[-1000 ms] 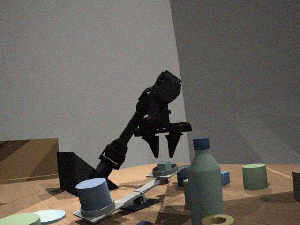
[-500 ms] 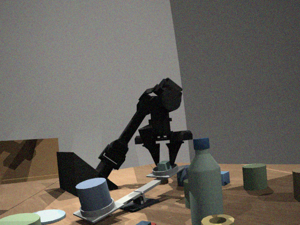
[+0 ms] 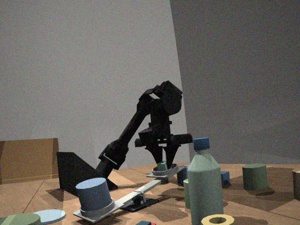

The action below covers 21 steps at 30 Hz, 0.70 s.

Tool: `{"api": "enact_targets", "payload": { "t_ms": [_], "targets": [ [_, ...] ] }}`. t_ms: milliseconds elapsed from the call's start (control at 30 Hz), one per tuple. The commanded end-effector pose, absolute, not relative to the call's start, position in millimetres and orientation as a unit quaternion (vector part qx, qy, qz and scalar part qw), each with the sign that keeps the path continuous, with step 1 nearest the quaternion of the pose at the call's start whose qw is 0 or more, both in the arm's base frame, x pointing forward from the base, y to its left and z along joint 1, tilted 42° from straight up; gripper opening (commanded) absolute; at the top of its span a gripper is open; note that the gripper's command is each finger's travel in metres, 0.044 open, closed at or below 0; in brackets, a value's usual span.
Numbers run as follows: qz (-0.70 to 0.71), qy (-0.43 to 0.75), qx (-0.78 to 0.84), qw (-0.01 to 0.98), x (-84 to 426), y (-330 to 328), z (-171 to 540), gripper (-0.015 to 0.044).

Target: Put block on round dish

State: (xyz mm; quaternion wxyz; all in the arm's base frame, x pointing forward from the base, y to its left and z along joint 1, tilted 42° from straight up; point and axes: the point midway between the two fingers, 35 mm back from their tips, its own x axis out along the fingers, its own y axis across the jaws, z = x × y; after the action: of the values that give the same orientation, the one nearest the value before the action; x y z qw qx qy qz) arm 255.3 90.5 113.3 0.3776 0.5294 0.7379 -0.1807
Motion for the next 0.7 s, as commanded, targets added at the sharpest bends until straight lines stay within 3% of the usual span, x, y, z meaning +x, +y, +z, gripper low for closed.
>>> {"api": "enact_targets", "payload": {
  "t_ms": [0, 67, 667],
  "targets": [
    [-0.18, 0.737, 0.532, 0.376, 255.4, 90.6, 113.9, 0.0043],
    [-0.182, 0.734, 0.535, 0.377, 257.6, 85.8, 119.4, 0.0],
    [-0.205, 0.692, 0.575, 0.385, 266.0, 29.8, 183.8, 0.0]
  ]
}}
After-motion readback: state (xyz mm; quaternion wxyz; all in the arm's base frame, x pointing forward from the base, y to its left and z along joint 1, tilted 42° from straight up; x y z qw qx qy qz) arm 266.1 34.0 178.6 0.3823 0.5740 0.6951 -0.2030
